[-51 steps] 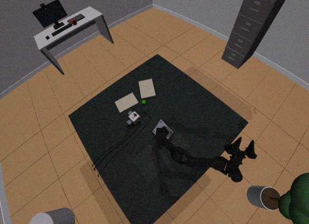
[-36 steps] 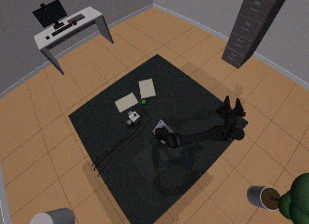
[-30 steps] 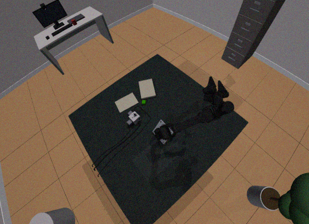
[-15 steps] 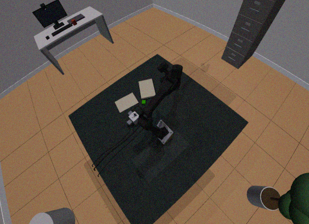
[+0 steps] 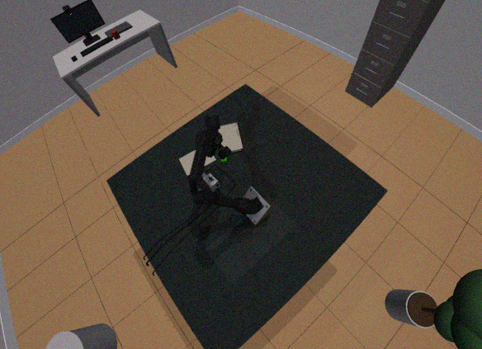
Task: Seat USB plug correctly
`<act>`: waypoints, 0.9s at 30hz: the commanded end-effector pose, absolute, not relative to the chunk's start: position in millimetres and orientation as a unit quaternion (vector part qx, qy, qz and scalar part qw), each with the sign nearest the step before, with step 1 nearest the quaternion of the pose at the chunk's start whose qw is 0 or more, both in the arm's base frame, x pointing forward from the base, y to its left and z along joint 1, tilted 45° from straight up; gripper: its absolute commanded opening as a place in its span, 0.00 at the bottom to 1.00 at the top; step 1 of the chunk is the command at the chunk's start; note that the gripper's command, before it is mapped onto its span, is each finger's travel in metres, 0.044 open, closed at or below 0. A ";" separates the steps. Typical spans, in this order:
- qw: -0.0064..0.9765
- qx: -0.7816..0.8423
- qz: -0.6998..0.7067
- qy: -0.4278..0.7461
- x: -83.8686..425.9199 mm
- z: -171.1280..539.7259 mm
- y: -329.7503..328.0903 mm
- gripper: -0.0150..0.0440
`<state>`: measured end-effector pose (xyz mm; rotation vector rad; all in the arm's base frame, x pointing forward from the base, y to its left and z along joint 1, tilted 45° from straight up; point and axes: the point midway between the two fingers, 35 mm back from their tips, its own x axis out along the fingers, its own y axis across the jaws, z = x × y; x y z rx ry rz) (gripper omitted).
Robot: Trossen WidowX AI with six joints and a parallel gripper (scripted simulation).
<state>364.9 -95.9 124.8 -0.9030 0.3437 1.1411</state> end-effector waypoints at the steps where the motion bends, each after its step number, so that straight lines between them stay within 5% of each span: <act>1: 0.693 -0.369 0.594 0.177 346.8 127.3 -31.5 1.00; 7: 0.600 -0.317 0.701 0.218 296.1 133.8 54.3 1.00; 27: 0.597 -0.316 0.704 0.219 293.0 125.1 60.7 1.00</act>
